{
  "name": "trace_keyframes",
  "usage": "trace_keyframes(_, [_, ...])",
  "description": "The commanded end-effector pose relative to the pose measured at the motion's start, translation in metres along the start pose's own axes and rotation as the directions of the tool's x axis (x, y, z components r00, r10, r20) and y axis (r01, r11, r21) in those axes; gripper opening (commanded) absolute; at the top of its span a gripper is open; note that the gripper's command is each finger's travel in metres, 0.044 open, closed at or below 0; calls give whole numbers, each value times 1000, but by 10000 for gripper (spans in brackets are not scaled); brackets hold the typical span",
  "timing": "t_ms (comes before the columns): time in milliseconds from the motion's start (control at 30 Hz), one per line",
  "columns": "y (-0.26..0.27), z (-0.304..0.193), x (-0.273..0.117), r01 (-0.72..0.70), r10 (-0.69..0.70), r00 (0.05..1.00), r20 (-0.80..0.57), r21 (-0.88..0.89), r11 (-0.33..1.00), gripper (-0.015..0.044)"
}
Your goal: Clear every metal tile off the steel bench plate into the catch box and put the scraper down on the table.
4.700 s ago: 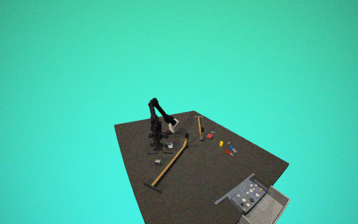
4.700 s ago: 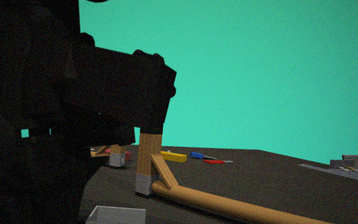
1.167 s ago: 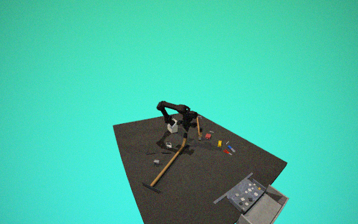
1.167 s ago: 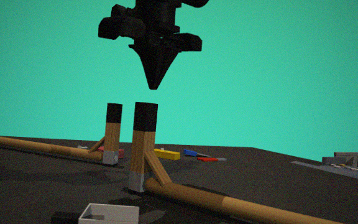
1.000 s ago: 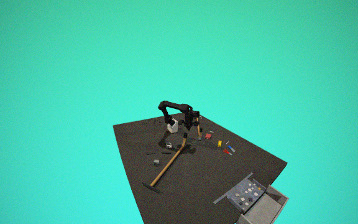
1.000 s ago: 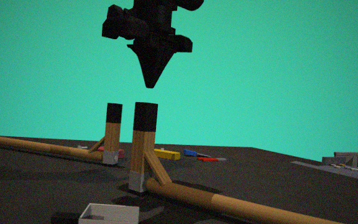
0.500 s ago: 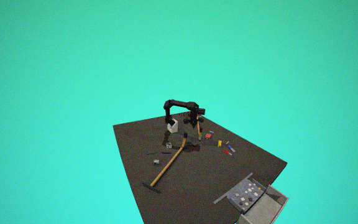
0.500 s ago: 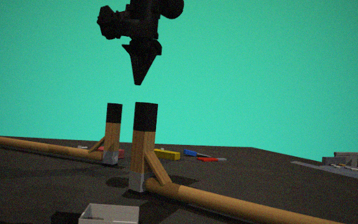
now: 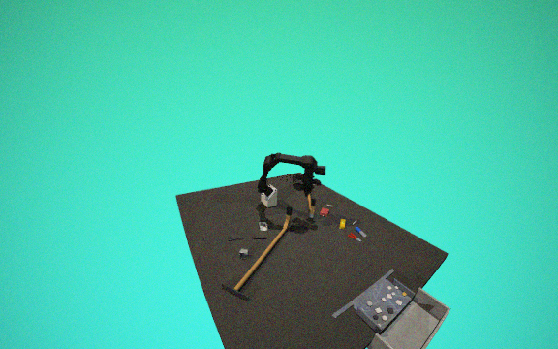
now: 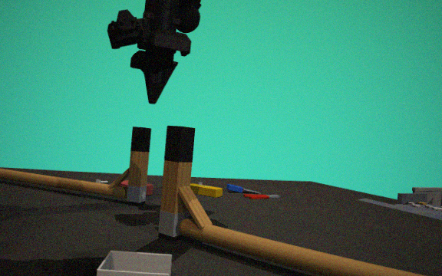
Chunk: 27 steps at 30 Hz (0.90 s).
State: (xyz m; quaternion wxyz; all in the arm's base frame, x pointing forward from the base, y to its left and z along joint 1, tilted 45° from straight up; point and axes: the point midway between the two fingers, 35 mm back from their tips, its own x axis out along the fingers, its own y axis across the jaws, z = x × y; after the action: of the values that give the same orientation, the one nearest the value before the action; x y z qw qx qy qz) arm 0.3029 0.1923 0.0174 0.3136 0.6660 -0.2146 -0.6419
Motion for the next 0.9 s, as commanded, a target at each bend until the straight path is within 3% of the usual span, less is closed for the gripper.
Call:
trace_keyframes(0, [-8, 2, 0, -7, 7, 1000, 4, -61, 998, 0])
trace_keyframes(867, [-9, -3, 47, -6, 6, 1000, 3, -61, 998, 0])
